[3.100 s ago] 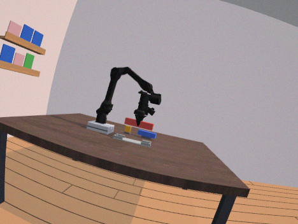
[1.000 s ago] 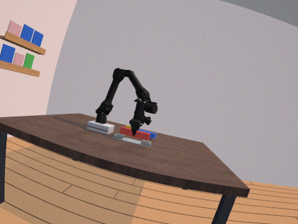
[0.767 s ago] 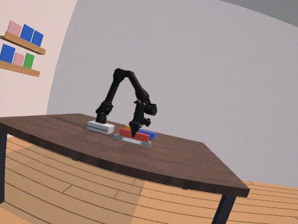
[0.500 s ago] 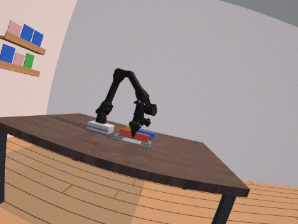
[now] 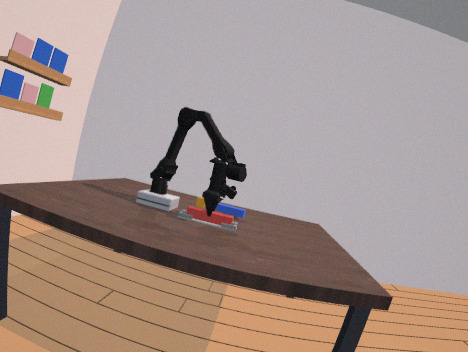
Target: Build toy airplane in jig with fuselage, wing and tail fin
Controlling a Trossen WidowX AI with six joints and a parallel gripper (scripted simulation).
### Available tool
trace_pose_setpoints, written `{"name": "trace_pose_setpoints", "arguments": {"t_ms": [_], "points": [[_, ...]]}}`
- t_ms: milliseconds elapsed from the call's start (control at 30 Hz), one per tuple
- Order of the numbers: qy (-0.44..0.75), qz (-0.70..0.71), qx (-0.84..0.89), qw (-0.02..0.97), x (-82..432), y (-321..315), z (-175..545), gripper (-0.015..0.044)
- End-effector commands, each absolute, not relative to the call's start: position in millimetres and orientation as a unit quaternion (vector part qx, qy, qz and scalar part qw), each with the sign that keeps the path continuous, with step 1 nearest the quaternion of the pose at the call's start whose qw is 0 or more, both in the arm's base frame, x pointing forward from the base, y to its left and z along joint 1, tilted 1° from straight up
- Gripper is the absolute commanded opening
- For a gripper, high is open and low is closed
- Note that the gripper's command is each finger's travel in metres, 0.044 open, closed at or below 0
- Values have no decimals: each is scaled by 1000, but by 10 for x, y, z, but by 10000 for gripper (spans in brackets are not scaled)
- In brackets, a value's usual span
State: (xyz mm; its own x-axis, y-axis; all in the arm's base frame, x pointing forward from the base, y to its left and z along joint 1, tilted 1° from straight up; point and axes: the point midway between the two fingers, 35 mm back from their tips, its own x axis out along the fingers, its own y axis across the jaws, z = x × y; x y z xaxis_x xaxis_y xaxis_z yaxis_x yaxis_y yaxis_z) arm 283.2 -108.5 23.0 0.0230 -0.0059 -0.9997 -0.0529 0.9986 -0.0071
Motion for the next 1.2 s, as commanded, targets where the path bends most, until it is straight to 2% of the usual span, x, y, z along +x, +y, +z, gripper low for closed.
{"name": "trace_pose_setpoints", "arguments": {"t_ms": [0, 100, 367, 600, 1167], "points": [[699, 16, -21, 715, 2832, -1087, 232, 371], [699, 16, -21, 715, 2832, -1087, 232, 440], [699, 16, -21, 715, 2837, -1088, 260, 440], [699, 17, -24, 715, 2818, -1080, 1261, 440], [699, -16, 10, 715, 2925, -1015, 1277, 440]]}}
